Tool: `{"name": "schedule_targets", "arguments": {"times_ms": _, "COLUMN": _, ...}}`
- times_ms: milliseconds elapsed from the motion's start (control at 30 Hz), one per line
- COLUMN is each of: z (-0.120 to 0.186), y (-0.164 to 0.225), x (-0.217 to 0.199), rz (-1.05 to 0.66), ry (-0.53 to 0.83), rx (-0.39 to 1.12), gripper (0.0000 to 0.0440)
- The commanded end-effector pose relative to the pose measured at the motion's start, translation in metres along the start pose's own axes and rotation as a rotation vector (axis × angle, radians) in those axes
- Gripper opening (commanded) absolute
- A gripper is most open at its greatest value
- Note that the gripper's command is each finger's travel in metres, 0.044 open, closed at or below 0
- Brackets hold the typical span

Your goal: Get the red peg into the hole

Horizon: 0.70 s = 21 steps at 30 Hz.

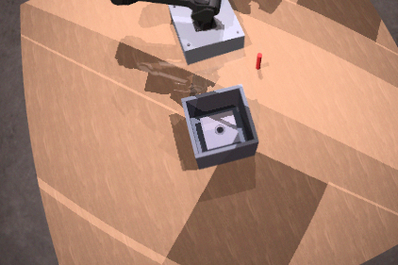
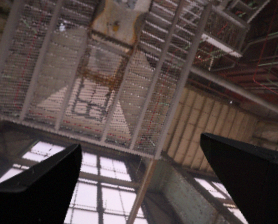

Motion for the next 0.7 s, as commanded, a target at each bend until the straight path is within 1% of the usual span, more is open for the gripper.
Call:
{"name": "schedule_targets", "arguments": {"times_ms": 0, "z": -0.002, "y": 0.000, "x": 0.001, "rz": -0.023, "ry": -0.015, "rx": 0.006, "gripper": 0.0423}}
{"name": "schedule_targets", "arguments": {"times_ms": 33, "z": -0.004, "y": 0.000, "x": 0.003, "rz": -0.052, "ry": -0.030, "rx": 0.011, "gripper": 0.0437}}
{"name": "schedule_targets", "arguments": {"times_ms": 67, "z": -0.006, "y": -0.001, "x": 0.004, "rz": -0.084, "ry": -0.045, "rx": 0.013, "gripper": 0.0440}}
{"name": "schedule_targets", "arguments": {"times_ms": 367, "z": -0.025, "y": -0.004, "x": 0.018, "rz": -0.360, "ry": -0.179, "rx": 0.060, "gripper": 0.0440}}
{"name": "schedule_targets", "arguments": {"times_ms": 667, "z": -0.041, "y": -0.007, "x": 0.037, "rz": -0.614, "ry": -0.321, "rx": 0.170, "gripper": 0.0440}}
Point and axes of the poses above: the point midway between the two fingers, 35 mm back from their tips, its own z axis back along the fingers, its own x axis across the jaws, y = z × x, the point moved 9 cm from there along z, back along the fingers, and after that the axes turned 14 degrees about -z, right-handed, at the moved point
